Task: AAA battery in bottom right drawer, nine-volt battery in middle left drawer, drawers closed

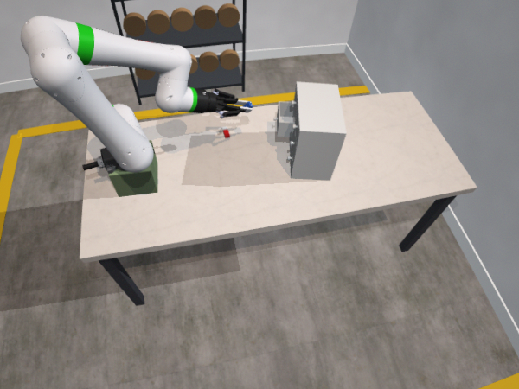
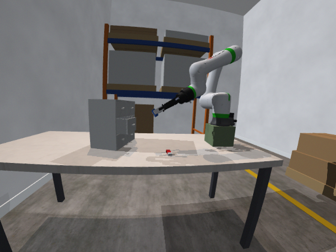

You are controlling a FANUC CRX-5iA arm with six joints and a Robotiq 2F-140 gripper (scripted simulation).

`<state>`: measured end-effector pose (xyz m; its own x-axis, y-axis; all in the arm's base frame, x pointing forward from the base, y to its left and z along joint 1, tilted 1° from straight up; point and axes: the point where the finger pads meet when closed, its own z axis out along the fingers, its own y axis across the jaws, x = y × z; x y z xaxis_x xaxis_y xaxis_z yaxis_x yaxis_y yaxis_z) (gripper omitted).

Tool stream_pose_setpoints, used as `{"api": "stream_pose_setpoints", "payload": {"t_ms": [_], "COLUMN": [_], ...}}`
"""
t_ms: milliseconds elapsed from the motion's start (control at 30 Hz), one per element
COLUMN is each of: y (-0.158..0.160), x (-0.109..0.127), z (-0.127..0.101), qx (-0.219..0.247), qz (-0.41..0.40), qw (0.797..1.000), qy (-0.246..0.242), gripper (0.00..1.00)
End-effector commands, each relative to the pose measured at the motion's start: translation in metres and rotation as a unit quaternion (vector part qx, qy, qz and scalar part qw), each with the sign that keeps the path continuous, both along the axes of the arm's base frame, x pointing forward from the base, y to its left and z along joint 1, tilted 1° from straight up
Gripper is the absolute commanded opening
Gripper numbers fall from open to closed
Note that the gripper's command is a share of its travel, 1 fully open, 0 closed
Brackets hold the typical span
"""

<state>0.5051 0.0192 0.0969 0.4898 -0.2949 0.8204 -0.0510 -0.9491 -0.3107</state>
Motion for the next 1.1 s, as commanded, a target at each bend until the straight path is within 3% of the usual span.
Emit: {"api": "stream_pose_setpoints", "payload": {"t_ms": [0, 233, 333, 700, 1067], "y": [0.0031, 0.0036, 0.0040, 0.0053, 0.0055], "x": [0.0008, -0.0006, -0.0012, -0.0032, -0.0041], "z": [-0.0005, -0.0016, -0.0021, -0.0034, -0.0041], "qx": [-0.079, -0.110, -0.153, -0.168, -0.173], "qz": [-0.101, -0.140, -0.187, -0.196, -0.200], "qw": [0.990, 0.983, 0.970, 0.966, 0.963], "qy": [0.054, 0.034, 0.035, -0.029, -0.051], "gripper": [0.14, 0.14, 0.14, 0.14, 0.14]}}
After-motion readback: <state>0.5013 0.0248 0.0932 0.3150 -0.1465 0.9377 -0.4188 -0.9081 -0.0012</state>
